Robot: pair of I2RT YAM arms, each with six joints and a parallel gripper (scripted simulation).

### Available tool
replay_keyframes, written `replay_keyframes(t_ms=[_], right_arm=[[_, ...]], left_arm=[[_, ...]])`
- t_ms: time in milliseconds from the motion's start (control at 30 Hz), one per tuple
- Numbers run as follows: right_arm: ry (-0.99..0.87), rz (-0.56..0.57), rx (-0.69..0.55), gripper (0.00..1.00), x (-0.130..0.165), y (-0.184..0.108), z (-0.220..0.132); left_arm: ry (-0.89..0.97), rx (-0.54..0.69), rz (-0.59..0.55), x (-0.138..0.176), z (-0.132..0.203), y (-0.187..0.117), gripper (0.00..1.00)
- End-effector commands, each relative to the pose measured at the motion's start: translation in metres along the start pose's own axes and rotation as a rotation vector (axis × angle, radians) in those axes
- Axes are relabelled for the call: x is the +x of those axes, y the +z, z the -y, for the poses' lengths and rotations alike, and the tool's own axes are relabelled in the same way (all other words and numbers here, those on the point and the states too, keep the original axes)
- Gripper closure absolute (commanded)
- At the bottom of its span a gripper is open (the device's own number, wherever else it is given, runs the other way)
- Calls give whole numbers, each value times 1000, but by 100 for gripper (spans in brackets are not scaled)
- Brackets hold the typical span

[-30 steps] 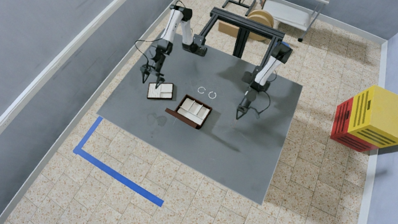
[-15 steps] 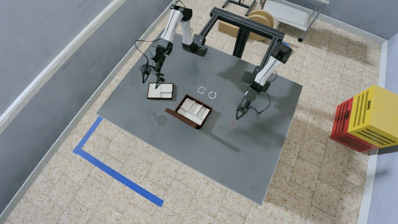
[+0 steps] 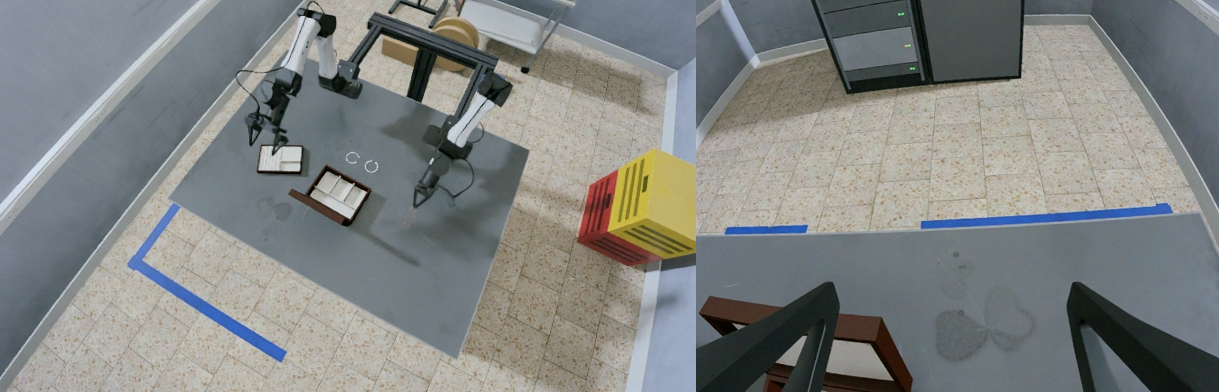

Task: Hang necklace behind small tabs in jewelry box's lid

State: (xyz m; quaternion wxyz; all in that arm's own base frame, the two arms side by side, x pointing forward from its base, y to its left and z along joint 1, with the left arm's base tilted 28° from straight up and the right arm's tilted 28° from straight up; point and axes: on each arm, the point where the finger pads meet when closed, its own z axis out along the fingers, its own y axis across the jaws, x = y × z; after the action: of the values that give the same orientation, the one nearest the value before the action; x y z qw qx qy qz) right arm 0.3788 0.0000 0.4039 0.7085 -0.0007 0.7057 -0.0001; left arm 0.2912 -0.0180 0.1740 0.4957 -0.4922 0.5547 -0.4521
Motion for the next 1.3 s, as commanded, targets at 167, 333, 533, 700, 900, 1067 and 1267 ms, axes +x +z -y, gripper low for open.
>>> replay_keyframes(t_ms=[167, 333, 533, 700, 900, 1067, 1267], right_arm=[[4, 53, -8, 0, -21, -8, -4], [4, 53, -8, 0, -21, -8, -4], [4, 53, -8, 0, -21, -8, -4], [4, 53, -8, 0, -21, -8, -4], [4, 53, -8, 0, -21, -8, -4], [4, 53, -8, 0, -21, -8, -4], [4, 53, -8, 0, -21, -8, -4]], left_arm=[[-5, -26, 13, -2, 25, -13, 97], [-12, 13, 7, -1, 40, -18, 97], [-13, 41, 23, -6, 47, -16, 97], [-11, 60, 13, -5, 51, -18, 97], [-2, 48, 3, -3, 48, -17, 97], [6, 3, -6, 0, 25, -16, 97], [-16, 52, 7, 0, 50, -14, 97]])
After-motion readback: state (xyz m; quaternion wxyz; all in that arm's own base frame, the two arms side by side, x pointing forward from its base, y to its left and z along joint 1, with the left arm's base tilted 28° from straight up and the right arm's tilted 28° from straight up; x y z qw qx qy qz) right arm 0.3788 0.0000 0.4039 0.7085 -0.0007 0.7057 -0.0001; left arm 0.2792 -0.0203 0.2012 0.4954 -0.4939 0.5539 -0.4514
